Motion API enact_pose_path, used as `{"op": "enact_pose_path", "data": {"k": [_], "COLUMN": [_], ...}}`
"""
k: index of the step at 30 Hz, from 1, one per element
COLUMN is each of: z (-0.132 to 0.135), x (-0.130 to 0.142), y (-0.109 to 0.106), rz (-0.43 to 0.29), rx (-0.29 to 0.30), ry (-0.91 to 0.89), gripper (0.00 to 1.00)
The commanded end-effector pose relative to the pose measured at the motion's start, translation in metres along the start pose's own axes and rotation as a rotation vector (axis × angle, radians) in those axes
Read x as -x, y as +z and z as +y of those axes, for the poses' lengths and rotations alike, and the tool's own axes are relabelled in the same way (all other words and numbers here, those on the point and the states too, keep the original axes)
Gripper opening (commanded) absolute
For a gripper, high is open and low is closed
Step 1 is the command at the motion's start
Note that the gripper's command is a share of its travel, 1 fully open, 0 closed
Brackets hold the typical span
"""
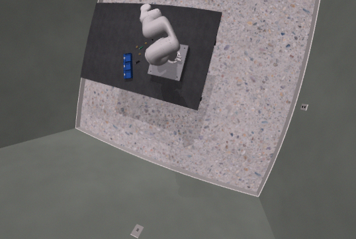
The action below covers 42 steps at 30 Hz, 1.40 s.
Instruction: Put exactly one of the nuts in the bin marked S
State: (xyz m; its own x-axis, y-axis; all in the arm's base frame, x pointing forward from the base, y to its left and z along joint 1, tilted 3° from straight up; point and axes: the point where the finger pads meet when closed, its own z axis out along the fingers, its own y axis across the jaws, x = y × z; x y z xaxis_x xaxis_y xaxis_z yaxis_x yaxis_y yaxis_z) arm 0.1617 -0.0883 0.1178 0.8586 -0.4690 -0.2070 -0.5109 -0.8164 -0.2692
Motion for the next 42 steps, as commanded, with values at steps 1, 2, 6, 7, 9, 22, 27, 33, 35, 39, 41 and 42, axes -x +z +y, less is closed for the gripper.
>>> {"op": "enact_pose_path", "data": {"k": [1,2,6,7,9,22,27,33,35,39,41,42], "z": [0.000,0.000,0.000,0.000,0.000,-0.006,-0.015,-0.032,-0.038,-0.055,-0.062,-0.069], "x": [-0.001,-0.001,-0.001,-0.001,-0.001,0.005,-0.019,-0.039,-0.045,-0.059,-0.063,-0.067], "y": [-0.001,-0.001,-0.001,-0.001,-0.001,-0.021,-0.023,-0.026,-0.026,-0.026,-0.025,-0.025], "rz": [0.003,0.003,0.003,0.003,0.003,0.003,0.014,0.025,0.033,0.042,0.051,0.061], "rx": [0.001,0.001,0.001,0.001,0.001,0.001,0.077,0.145,0.174,0.205,0.229,0.254], "ry": [0.000,0.000,0.000,0.000,0.000,0.000,-0.069,-0.143,-0.183,-0.226,-0.268,-0.311], "gripper": [1.00,1.00,1.00,1.00,1.00,0.07,0.07,0.07,0.07,0.07,0.07,0.07]}}
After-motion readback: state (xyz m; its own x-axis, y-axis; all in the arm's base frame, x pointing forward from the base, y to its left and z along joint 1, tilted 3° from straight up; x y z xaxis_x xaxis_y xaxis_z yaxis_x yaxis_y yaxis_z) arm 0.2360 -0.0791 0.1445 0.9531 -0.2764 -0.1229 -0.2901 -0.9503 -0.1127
